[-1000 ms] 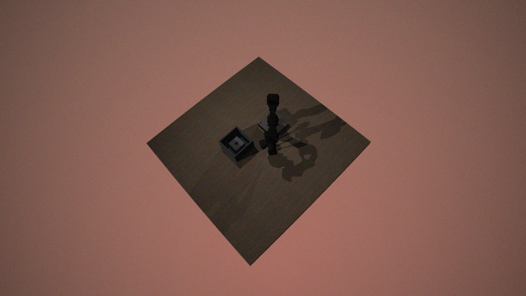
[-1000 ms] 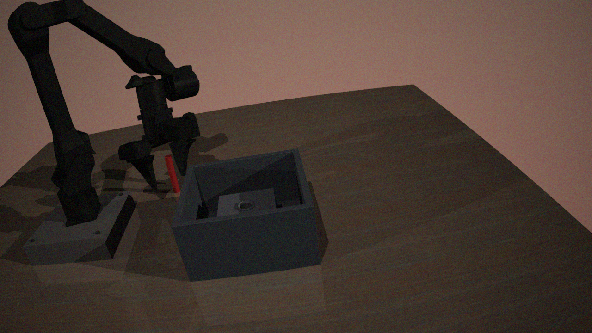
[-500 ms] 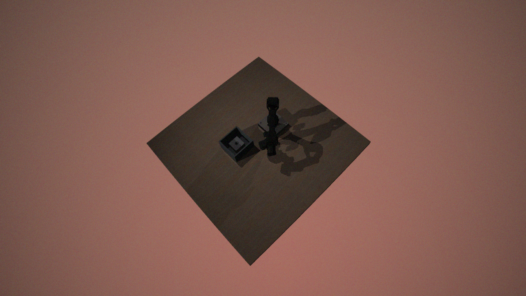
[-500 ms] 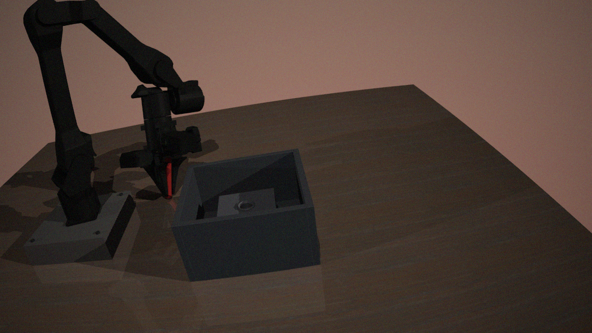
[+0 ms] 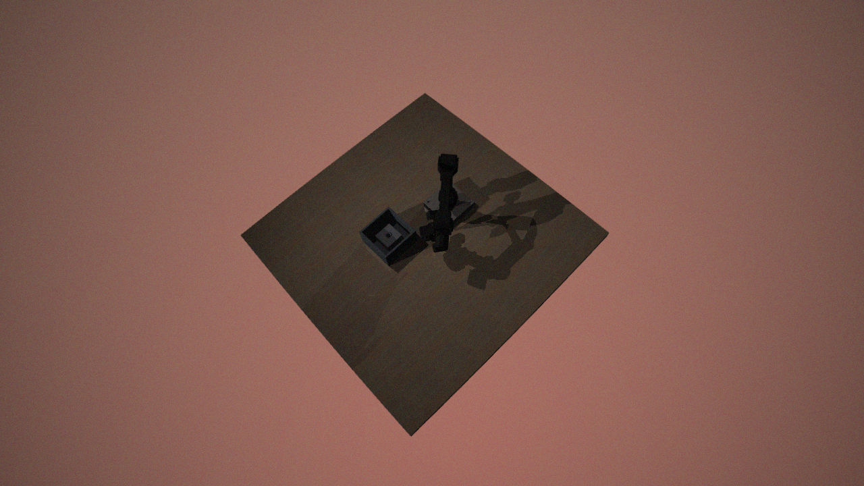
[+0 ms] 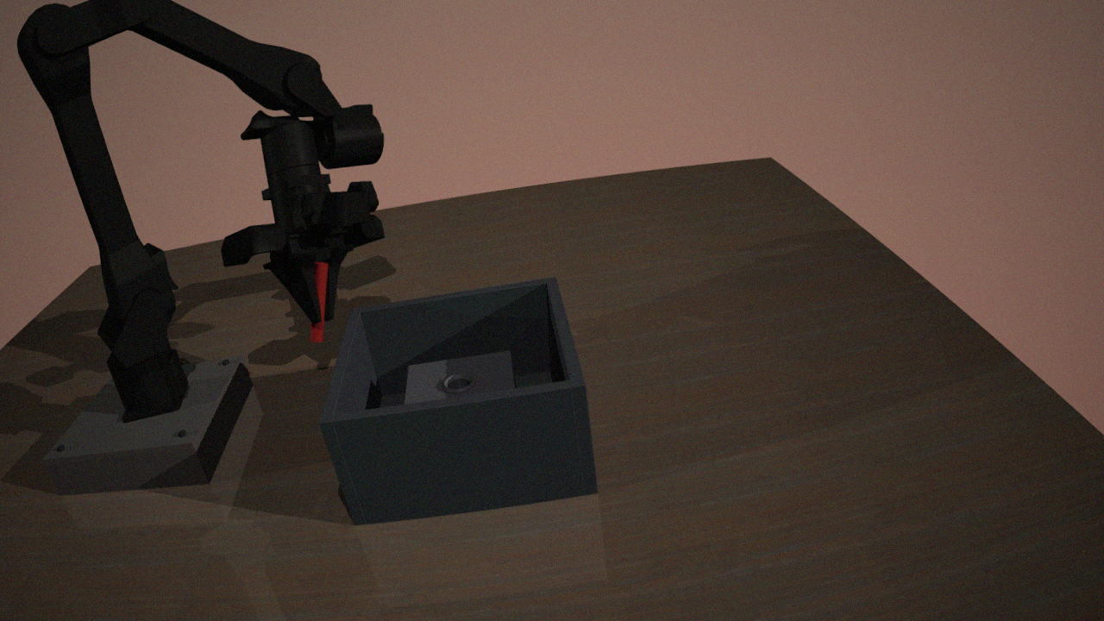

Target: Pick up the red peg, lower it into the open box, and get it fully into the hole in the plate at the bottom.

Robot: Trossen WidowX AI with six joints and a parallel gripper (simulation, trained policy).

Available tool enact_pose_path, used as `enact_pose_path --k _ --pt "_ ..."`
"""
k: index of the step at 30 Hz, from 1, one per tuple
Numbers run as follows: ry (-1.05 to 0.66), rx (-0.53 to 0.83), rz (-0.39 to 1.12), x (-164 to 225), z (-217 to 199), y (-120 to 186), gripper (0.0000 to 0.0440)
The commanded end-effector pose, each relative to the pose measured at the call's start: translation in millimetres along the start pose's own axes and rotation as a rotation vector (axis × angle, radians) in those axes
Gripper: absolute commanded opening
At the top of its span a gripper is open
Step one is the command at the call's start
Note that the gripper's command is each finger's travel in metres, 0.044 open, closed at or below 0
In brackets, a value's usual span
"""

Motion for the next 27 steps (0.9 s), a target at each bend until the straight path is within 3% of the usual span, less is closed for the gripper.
enact_pose_path --k 1,13,27 --pt "-0.016 -0.015 -0.029 -10.0 -3.1 13.4 0.0000" --pt "-0.161 -0.024 -0.102 -56.0 -14.1 39.2 0.0000" --pt "-0.311 -0.016 -0.132 -113.7 -25.4 29.9 0.0000"
Point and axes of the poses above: the point midway between the two fingers, 35 mm back from their tips, its own y axis back along the fingers, its own z axis across the jaws, x = y × z, the point moved 9 cm from there along y, back along the fingers, and after that the axes turned 6 degrees about -y, right-handed, at the moved point
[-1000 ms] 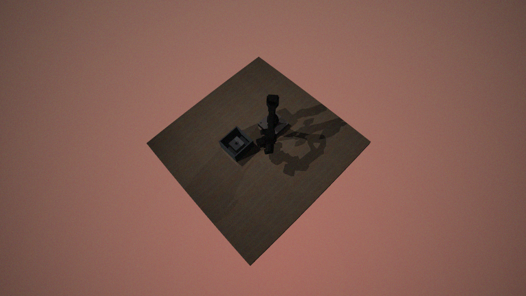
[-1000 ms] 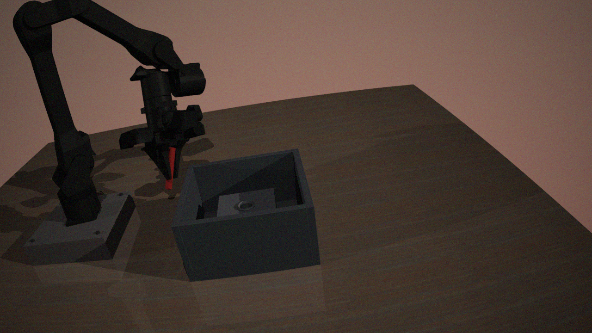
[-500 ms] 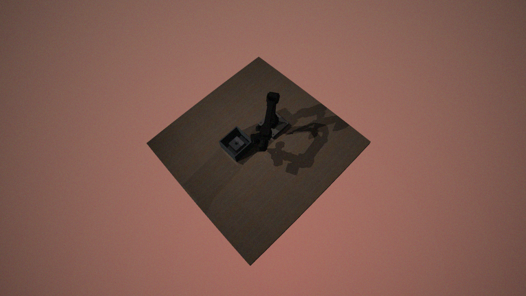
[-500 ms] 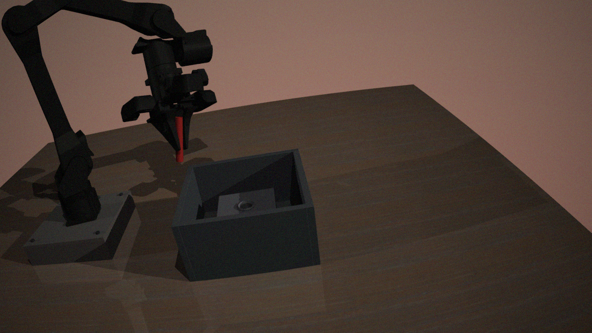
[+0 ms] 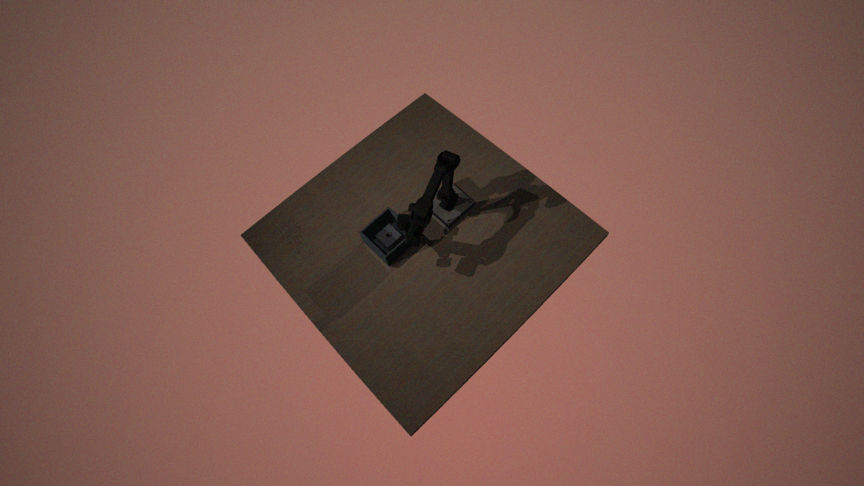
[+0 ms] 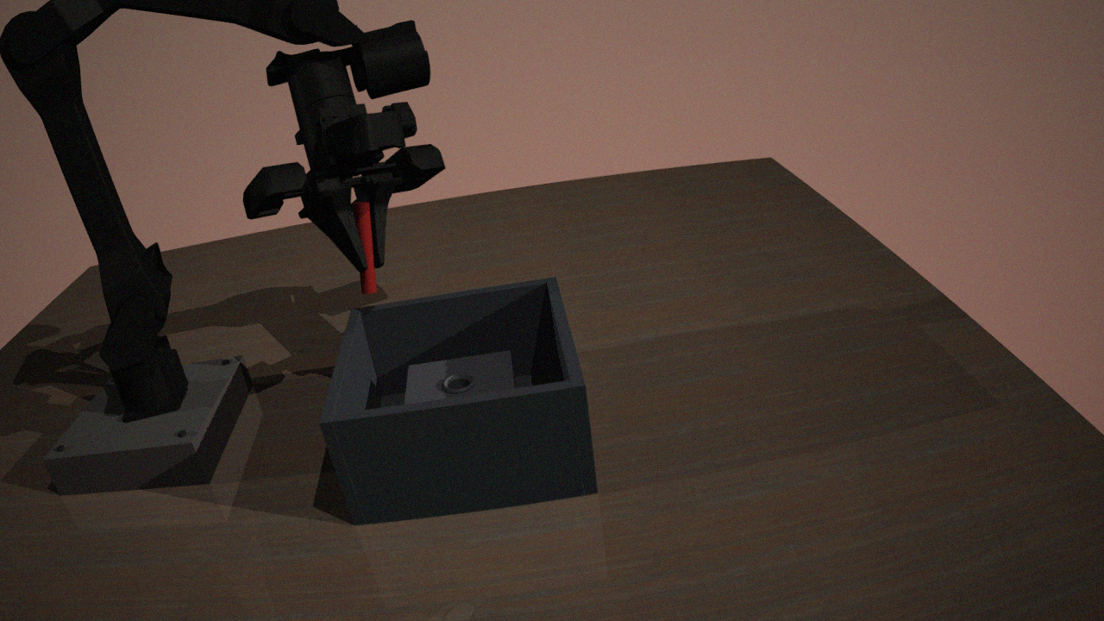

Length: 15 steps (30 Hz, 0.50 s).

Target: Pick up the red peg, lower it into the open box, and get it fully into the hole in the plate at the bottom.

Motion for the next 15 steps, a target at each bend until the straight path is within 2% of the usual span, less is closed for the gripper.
enact_pose_path --k 1,15 --pt "-0.015 0.009 -0.005 -11.3 3.0 -7.1 0.0000" --pt "-0.038 0.006 0.016 -60.7 8.2 -46.1 0.0000"
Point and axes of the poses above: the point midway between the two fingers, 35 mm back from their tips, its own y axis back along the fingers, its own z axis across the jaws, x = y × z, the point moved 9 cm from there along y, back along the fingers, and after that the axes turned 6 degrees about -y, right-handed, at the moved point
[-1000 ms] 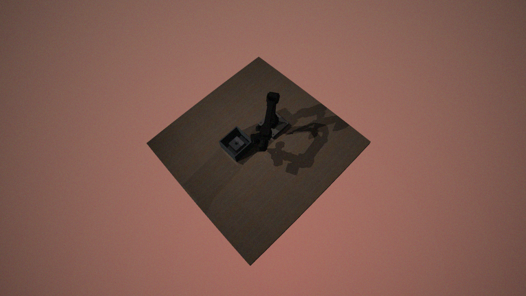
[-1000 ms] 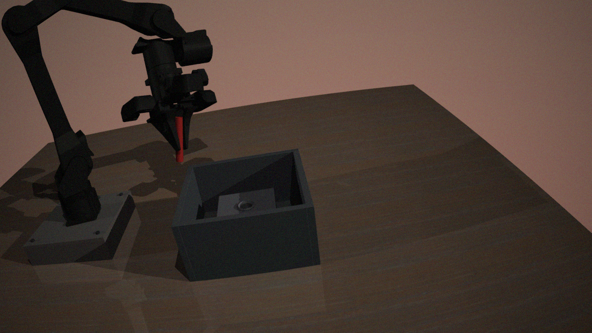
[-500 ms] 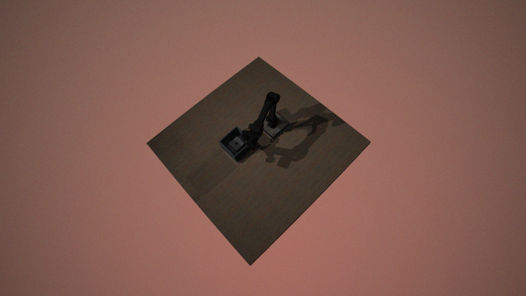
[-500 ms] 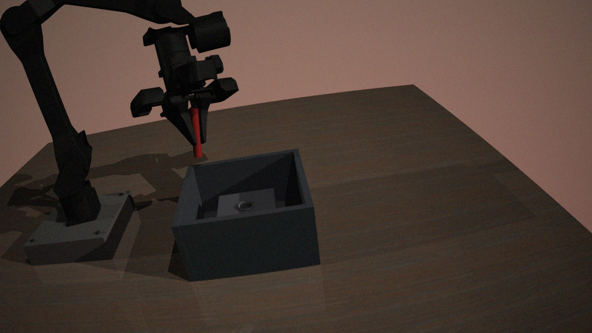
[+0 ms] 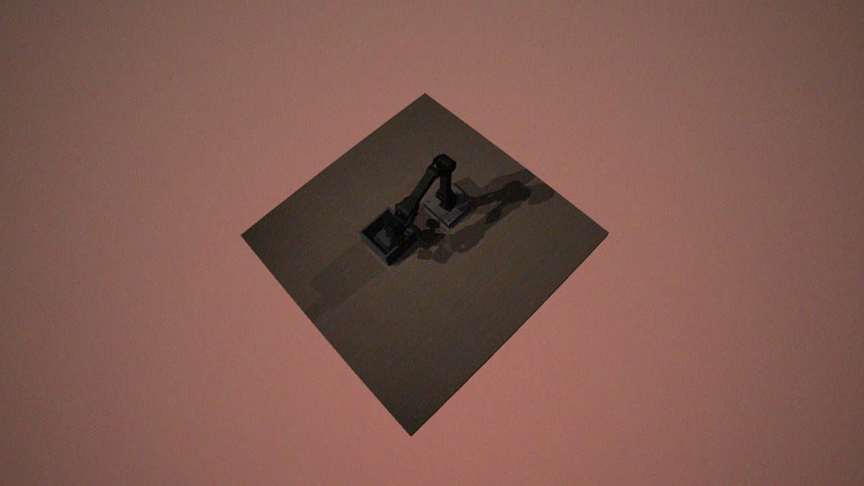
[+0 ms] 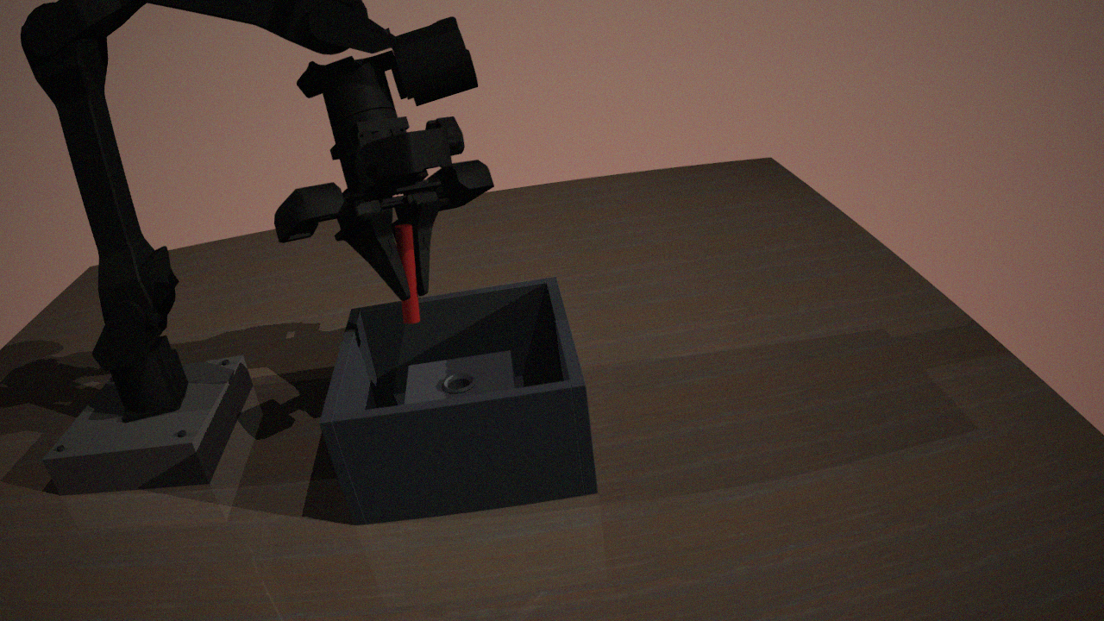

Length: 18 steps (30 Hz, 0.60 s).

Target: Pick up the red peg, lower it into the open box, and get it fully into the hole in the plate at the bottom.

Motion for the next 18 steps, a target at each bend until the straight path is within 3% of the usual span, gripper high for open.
enact_pose_path --k 1,14,18 --pt "0.011 -0.003 0.014 -9.0 3.1 -9.6 0.0000" --pt "0.101 -0.041 0.074 -30.4 9.9 -51.6 0.0003" --pt "0.142 -0.044 0.112 -29.3 10.8 -65.3 0.0076"
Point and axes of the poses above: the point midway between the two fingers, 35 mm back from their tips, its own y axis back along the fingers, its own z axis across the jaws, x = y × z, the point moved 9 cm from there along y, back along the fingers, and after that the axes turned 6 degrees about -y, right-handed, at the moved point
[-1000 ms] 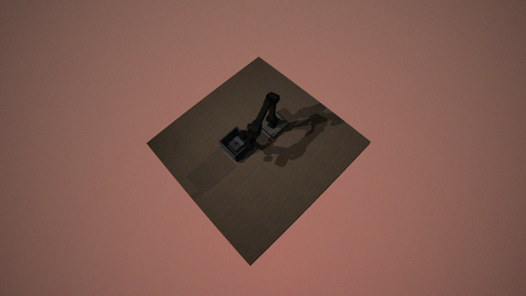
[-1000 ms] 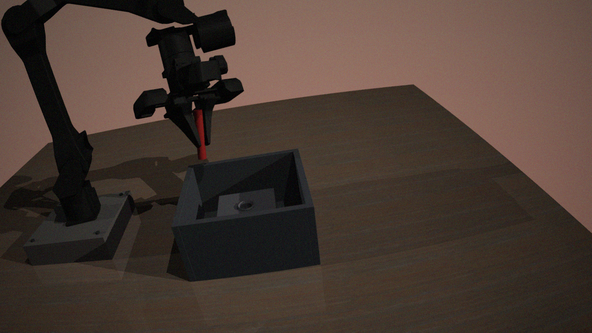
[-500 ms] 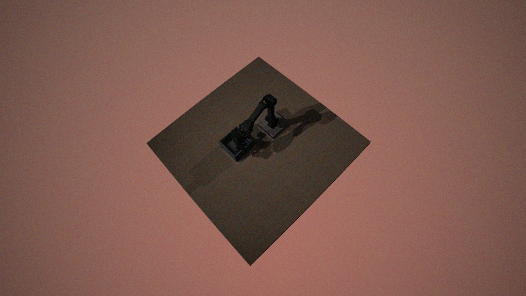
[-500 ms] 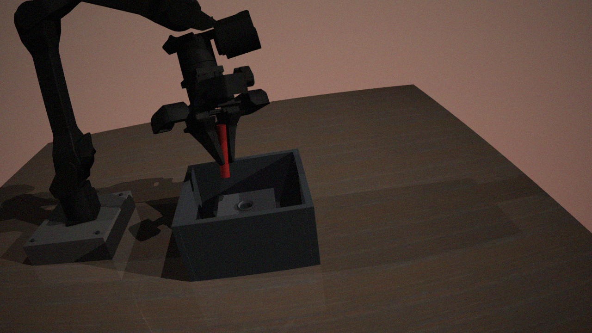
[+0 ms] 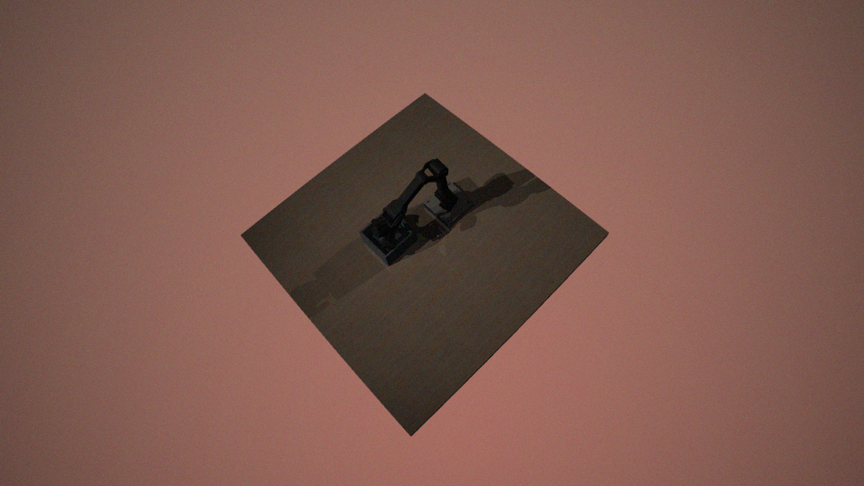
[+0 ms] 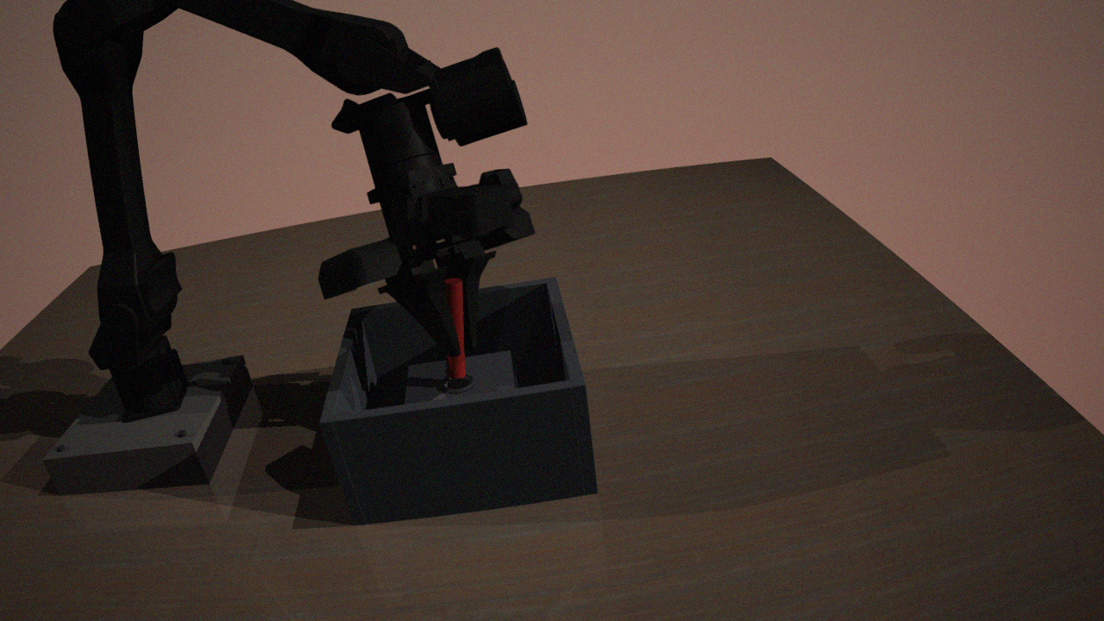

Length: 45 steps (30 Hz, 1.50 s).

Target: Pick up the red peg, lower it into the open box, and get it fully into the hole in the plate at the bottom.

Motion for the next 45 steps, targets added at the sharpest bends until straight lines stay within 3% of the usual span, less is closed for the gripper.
enact_pose_path --k 1,3,5,15,16,28,45 --pt "0.033 0.005 0.038 1.3 0.4 -13.7 0.0102" --pt "0.038 0.004 0.055 -0.8 0.7 -19.3 0.0149" --pt "0.062 -0.004 0.058 -5.2 2.0 -22.4 0.0166" --pt "0.093 -0.087 0.089 -32.6 21.1 -17.1 0.0429" --pt "0.097 -0.098 0.092 -35.5 23.9 -15.4 0.0440" --pt "0.135 -0.257 0.098 -65.2 60.4 15.5 0.0440" --pt "0.137 -0.262 0.096 -65.8 61.6 16.5 0.0440"
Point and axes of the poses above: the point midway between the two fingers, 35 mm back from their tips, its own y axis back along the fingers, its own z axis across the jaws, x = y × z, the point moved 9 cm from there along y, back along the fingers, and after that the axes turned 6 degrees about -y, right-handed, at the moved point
